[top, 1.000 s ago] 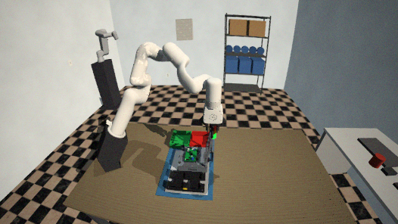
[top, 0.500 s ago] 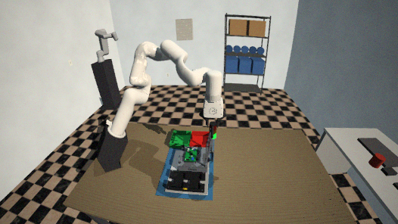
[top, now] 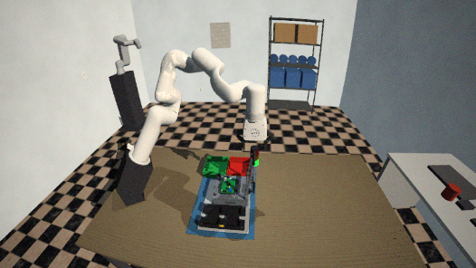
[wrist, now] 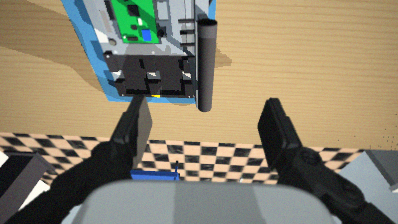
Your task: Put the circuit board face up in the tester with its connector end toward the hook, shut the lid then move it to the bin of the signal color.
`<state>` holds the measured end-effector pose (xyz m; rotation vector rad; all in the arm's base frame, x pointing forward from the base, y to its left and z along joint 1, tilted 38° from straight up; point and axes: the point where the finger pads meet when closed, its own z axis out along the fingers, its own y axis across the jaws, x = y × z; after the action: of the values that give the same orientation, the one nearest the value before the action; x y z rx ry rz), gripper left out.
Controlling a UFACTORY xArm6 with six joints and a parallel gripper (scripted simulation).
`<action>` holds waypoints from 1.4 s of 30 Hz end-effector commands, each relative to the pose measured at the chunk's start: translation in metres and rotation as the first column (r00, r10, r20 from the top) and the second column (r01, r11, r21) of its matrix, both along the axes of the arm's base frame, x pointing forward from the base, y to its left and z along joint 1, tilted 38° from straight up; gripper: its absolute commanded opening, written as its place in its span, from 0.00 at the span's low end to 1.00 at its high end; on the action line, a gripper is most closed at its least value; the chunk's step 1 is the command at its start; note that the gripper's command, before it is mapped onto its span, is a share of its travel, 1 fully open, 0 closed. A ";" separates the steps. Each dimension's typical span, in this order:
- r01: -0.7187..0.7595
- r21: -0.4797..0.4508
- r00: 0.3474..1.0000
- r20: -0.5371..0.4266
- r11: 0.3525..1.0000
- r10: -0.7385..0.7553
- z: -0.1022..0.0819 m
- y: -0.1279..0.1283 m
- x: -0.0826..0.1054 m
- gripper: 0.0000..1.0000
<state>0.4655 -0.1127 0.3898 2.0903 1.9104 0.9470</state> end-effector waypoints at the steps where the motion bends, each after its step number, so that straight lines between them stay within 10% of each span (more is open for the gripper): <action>1: 0.001 -0.002 1.000 0.004 1.000 -0.001 0.001 0.000 -0.002 1.00; 29: 0.001 -0.002 1.000 0.004 1.000 -0.001 -0.062 0.021 -0.105 1.00; 42: 0.001 -0.002 1.000 0.004 1.000 -0.001 -0.067 0.023 -0.111 1.00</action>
<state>0.3544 -0.0896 0.3219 2.0897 1.9096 0.9477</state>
